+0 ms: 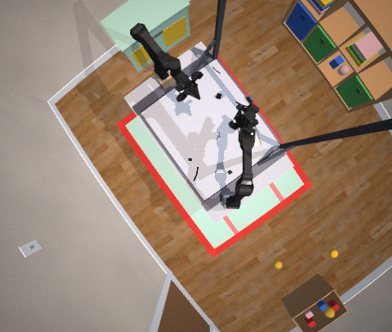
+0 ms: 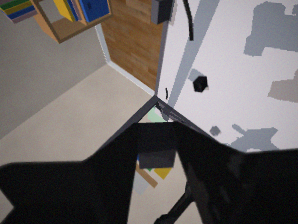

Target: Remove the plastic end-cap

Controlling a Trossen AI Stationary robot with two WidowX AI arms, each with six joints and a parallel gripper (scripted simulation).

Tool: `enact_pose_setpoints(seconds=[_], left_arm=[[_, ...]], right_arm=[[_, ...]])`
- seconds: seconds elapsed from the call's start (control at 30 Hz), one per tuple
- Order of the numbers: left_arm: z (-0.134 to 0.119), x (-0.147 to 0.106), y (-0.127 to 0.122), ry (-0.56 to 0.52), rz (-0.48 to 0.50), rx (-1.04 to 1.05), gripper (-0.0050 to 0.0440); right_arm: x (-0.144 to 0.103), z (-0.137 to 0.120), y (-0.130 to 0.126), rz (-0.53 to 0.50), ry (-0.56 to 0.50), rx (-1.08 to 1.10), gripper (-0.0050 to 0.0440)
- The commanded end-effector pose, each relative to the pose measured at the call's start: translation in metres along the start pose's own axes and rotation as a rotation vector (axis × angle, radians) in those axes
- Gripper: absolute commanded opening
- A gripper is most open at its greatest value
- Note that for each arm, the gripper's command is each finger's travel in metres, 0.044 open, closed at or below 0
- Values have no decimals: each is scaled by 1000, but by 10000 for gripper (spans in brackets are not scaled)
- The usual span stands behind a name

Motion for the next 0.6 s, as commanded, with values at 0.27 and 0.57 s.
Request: enact_pose_setpoints(seconds=[0.27,0.57], left_arm=[[-8,-11,10,22,29,-3,0],[-8,-11,10,22,29,-3,0]], right_arm=[[-31,21,-8,-16,-110,-382,0],[-55,32,-18,-67,-182,-711,0]])
Point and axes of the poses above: on each arm, the point midway between the two fingers, 35 mm back from their tips, its own x axis out along the fingers, its own y axis across the jaws, z = x × y, the point moved 4 cm from there along -x, back along the fingers, and after that the axes turned 5 degrees about x, right-handed, at the moved point
